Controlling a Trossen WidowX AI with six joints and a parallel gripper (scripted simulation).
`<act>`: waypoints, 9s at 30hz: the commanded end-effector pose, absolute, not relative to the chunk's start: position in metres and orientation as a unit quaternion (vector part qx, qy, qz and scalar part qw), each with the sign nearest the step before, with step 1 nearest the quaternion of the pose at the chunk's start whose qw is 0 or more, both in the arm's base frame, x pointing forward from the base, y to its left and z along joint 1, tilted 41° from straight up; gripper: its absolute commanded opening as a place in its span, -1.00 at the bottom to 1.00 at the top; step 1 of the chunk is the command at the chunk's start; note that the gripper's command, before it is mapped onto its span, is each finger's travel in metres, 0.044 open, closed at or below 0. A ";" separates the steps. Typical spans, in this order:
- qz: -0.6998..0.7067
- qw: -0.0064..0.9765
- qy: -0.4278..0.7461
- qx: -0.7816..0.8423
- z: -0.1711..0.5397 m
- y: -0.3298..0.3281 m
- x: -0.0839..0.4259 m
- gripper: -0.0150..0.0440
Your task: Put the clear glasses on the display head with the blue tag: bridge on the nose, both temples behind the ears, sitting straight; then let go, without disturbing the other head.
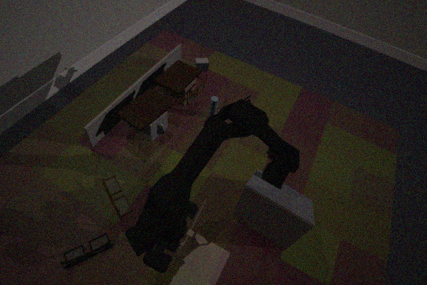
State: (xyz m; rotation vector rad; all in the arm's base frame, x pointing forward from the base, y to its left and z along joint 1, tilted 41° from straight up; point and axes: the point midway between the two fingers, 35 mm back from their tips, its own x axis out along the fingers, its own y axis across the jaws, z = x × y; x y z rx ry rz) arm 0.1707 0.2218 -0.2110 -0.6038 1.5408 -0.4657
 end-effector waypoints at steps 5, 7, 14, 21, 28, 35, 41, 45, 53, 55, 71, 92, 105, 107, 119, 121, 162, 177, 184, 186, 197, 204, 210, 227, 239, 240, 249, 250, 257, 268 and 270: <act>-0.205 0.652 0.679 -0.268 -0.212 0.222 0.176 -0.49; -0.205 0.652 0.679 -0.268 -0.209 0.224 0.177 -0.49; -0.205 0.652 0.679 -0.268 -0.180 0.250 0.180 -0.49; -0.203 0.652 0.680 -0.268 -0.165 0.260 0.182 -0.49; -0.161 0.640 0.700 -0.272 -0.140 0.259 0.200 -0.49; -0.101 0.628 0.720 -0.278 -0.106 0.252 0.224 -0.49; -0.050 0.620 0.730 -0.283 -0.078 0.242 0.242 -0.49; -0.015 0.617 0.733 -0.287 -0.059 0.234 0.253 -0.49; 0.052 0.613 0.730 -0.296 -0.022 0.214 0.272 -0.49; 0.069 0.613 0.728 -0.299 -0.013 0.208 0.276 -0.49; 0.191 0.617 0.687 -0.333 0.054 0.154 0.295 -0.49; 0.308 0.623 0.589 -0.412 0.126 0.077 0.288 -0.49; 0.349 0.617 0.515 -0.482 0.160 0.034 0.266 -0.49; 0.354 0.614 0.503 -0.494 0.164 0.028 0.262 -0.49; 0.367 0.590 0.436 -0.572 0.186 -0.004 0.233 -0.49; 0.368 0.584 0.425 -0.585 0.189 -0.009 0.228 -0.49; 0.301 0.325 0.286 -0.849 0.205 -0.055 0.123 -0.49; 0.304 0.335 0.291 -0.843 0.206 -0.056 0.126 -0.49; 0.304 0.335 0.291 -0.843 0.206 -0.056 0.126 -0.49; 0.304 0.335 0.291 -0.843 0.206 -0.056 0.126 -0.49; 0.332 0.371 0.321 -0.805 0.199 -0.060 0.140 -0.49; 0.354 0.396 0.354 -0.770 0.190 -0.063 0.154 -0.49; 0.369 0.410 0.384 -0.740 0.182 -0.063 0.166 -0.49; 0.387 0.419 0.478 -0.668 0.154 -0.058 0.200 -0.49; 0.375 0.403 0.543 -0.634 0.129 -0.047 0.223 -0.49; 0.373 0.402 0.548 -0.632 0.127 -0.046 0.225 -0.49; 0.350 0.382 0.592 -0.618 0.106 -0.035 0.239 -0.49; 0.347 0.379 0.596 -0.617 0.104 -0.034 0.241 -0.49; 0.321 0.361 0.624 -0.614 0.086 -0.023 0.250 -0.49; 0.269 0.332 0.656 -0.622 0.057 -0.005 0.261 -0.49; 0.262 0.329 0.659 -0.624 0.053 -0.003 0.262 -0.49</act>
